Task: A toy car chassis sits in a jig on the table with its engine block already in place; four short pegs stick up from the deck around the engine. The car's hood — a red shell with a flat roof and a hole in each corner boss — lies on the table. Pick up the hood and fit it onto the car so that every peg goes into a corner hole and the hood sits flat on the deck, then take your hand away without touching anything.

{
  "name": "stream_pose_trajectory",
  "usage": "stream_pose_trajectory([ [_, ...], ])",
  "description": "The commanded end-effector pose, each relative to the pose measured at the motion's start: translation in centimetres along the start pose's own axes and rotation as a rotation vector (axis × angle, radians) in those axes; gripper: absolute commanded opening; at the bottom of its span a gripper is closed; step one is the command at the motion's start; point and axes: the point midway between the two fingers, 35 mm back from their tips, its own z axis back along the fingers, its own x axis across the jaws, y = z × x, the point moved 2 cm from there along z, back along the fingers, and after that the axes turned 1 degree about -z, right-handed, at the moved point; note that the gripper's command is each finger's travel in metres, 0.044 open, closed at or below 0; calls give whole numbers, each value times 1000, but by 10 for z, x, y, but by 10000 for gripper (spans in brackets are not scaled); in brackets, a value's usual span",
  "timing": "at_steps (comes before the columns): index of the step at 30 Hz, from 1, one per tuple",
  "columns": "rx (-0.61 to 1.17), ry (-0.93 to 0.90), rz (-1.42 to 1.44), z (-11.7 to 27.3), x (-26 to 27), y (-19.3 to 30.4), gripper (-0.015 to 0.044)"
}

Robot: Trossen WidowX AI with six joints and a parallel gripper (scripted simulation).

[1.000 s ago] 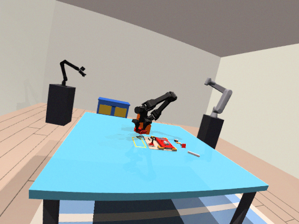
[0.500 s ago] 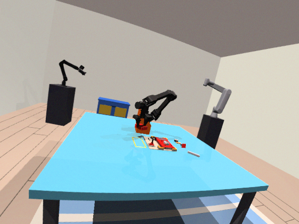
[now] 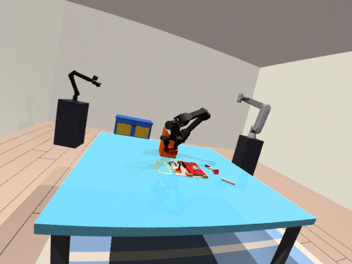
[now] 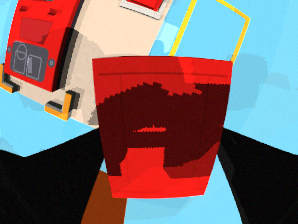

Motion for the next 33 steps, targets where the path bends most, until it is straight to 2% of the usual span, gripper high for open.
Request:
stream_pose_trajectory([
  [1,2,12,-32,4,6,-18,0],
  [33,6,21,-324,8,105,-139,0],
])
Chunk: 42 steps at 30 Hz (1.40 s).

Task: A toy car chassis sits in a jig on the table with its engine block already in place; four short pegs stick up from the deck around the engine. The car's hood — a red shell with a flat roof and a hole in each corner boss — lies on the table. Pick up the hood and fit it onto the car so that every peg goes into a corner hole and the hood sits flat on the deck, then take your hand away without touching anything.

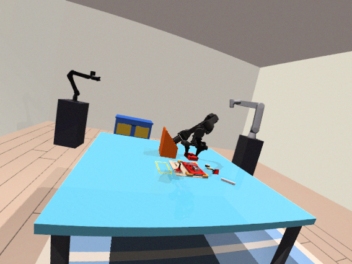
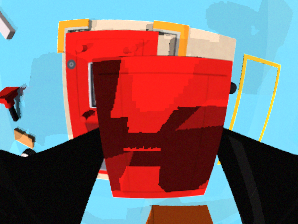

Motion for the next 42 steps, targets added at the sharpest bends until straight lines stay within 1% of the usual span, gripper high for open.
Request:
stream_pose_trajectory([
  [1,-5,-5,-26,2,21,-8,0],
  [7,-3,-15,-74,2,48,-15,0],
  [14,-2,-17,-79,-2,48,-15,0],
  [25,-3,-18,-79,-47,53,-17,0],
  [42,-3,-19,-79,-47,56,-17,0],
])
